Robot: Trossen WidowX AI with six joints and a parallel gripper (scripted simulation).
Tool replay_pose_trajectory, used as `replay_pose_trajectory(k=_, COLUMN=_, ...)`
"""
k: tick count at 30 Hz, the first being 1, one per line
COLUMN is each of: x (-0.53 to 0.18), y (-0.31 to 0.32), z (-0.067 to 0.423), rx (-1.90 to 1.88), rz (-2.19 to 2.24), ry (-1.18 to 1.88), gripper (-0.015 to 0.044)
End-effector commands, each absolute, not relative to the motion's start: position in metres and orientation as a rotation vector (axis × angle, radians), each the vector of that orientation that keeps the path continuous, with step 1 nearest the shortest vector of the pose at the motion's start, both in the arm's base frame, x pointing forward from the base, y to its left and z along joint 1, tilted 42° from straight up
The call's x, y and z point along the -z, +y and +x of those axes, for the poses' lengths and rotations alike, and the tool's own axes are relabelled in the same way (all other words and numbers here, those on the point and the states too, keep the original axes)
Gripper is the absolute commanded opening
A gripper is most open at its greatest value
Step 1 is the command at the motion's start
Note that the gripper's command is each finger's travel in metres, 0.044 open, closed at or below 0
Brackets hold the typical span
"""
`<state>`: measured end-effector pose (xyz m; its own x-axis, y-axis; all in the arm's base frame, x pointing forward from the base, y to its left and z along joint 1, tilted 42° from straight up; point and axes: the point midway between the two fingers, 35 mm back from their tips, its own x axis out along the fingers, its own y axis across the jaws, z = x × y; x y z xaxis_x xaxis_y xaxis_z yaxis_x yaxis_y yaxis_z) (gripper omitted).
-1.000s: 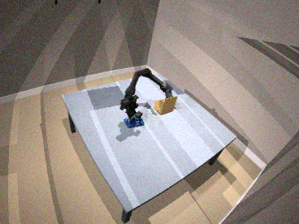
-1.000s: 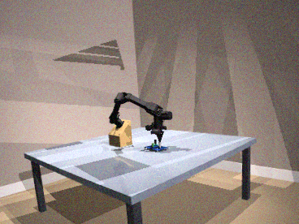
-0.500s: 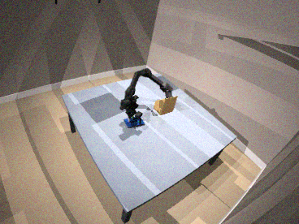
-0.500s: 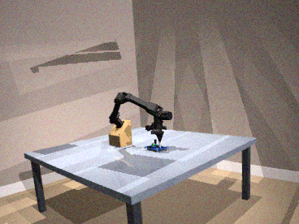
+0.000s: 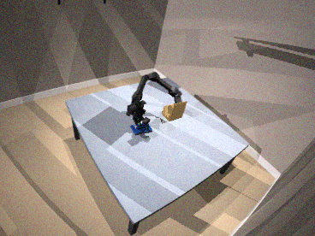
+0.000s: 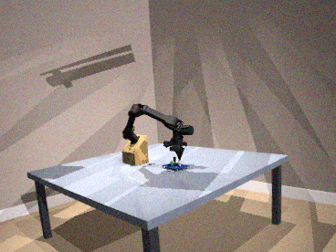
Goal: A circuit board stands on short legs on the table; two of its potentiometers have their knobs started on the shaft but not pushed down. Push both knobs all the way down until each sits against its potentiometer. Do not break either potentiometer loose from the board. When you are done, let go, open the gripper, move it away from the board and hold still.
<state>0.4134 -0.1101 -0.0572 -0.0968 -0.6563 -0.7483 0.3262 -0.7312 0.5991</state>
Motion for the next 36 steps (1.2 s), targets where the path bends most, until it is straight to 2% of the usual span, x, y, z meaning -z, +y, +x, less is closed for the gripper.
replay_pose_trajectory(k=1, x=0.07, y=-0.127, z=0.412, rx=1.91, rz=1.523, ry=-0.406, gripper=0.0)
replay_pose_trajectory(k=36, x=0.047, y=-0.106, z=0.417, rx=1.911, rz=1.524, ry=-0.404, gripper=0.0)
